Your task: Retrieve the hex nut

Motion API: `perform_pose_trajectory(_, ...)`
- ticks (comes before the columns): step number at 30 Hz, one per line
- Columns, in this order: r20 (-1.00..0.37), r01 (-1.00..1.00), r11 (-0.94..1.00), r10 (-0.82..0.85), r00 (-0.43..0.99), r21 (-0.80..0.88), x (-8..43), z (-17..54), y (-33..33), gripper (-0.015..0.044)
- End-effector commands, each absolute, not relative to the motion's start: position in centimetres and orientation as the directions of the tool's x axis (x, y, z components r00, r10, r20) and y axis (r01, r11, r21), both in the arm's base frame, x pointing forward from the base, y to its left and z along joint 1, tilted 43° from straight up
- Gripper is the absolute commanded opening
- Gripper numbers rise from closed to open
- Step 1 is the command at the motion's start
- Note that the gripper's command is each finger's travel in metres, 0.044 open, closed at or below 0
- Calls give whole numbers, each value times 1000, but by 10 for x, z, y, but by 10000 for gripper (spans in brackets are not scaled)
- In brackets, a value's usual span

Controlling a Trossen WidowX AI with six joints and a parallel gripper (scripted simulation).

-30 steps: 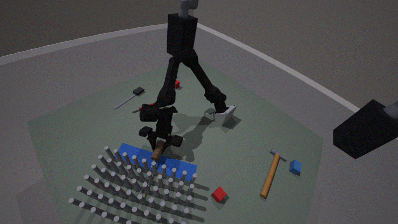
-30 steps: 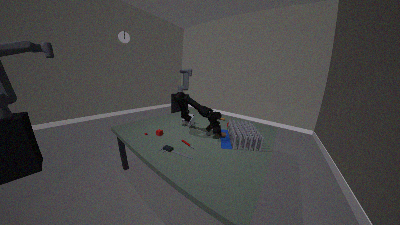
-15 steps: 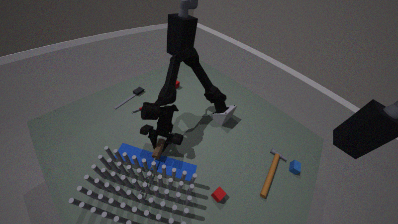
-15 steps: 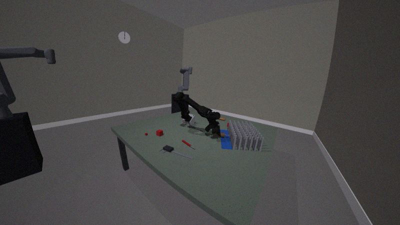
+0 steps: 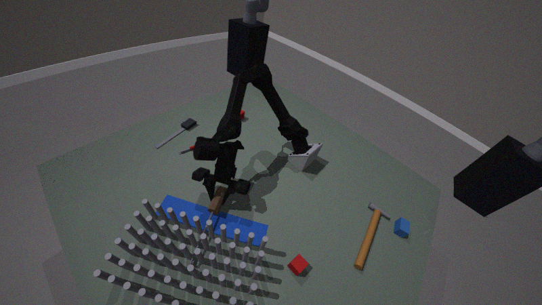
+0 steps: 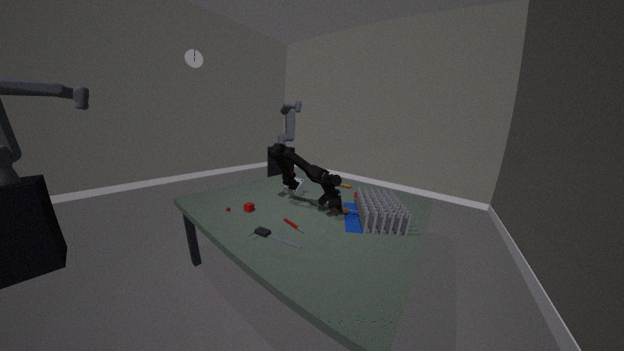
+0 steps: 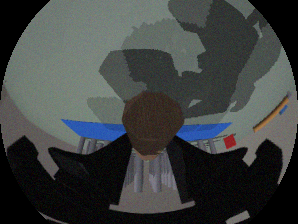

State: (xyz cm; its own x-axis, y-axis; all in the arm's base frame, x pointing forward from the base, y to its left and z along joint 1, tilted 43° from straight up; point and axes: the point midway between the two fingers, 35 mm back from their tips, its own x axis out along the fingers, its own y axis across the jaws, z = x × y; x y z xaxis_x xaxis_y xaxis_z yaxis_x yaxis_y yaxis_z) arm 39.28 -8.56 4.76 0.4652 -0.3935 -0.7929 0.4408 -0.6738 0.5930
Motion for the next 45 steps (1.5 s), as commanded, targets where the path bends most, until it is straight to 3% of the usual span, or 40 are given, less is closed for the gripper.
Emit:
perform_pose_trajectory(1,-790,442,-671,-388,475,595,391,52,-85,0)
perform_pose_trajectory(45,-791,444,-670,-388,473,595,365,60,-94,0)
